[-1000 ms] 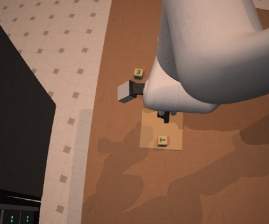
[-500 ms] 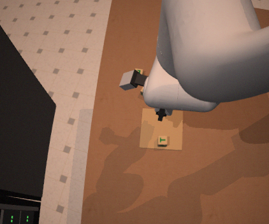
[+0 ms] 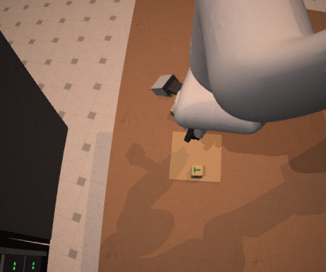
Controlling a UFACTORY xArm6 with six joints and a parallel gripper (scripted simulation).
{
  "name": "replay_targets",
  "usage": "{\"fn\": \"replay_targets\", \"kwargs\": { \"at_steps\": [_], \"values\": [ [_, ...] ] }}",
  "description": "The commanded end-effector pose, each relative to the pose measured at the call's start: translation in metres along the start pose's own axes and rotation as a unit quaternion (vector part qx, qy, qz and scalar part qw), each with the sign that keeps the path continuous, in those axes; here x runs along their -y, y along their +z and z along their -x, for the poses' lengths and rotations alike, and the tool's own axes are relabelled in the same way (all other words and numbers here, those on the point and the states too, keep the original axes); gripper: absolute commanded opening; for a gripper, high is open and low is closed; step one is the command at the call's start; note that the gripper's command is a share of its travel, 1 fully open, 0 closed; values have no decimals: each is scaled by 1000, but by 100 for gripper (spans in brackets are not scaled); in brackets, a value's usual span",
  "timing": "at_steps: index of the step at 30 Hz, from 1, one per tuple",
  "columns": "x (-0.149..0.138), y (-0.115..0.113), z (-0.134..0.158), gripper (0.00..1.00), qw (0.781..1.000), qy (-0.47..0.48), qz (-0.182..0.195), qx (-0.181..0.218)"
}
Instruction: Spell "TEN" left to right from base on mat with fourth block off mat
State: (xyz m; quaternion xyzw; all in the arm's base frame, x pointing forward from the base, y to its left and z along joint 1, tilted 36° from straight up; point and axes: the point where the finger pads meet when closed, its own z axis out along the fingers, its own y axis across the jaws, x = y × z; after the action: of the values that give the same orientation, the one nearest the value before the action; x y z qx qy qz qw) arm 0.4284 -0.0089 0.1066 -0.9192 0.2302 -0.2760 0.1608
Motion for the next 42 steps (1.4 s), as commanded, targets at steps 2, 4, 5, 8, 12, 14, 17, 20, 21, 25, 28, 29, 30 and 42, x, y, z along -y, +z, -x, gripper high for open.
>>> {"fn": "replay_targets", "kwargs": {
  "at_steps": [2, 4, 5, 8, 12, 14, 17, 20, 21, 25, 28, 29, 30, 42],
  "values": [
    [-2, 0, -1, 27, 997, 78, 5, 14],
    [-2, 0, -1, 27, 996, 88, 6, 14],
    [-2, 0, -1, 27, 996, 88, 6, 14],
    [-4, 0, -2, 27, 991, 136, 6, 14],
    [-5, 0, -2, 27, 984, 176, 7, 13],
    [-6, 0, -2, 27, 980, 197, 7, 13],
    [-7, 0, -2, 27, 974, 227, 7, 13],
    [-8, 0, -2, 27, 966, 258, 8, 13],
    [-8, 0, -2, 27, 966, 258, 8, 13],
    [-9, 0, -3, 27, 953, 304, 8, 12],
    [-10, 0, -3, 27, 943, 333, 8, 12],
    [-11, 0, -3, 27, 939, 343, 8, 12],
    [-11, 0, -3, 27, 936, 352, 9, 12],
    [-15, 0, -4, 27, 887, 462, 9, 10]
  ]
}}
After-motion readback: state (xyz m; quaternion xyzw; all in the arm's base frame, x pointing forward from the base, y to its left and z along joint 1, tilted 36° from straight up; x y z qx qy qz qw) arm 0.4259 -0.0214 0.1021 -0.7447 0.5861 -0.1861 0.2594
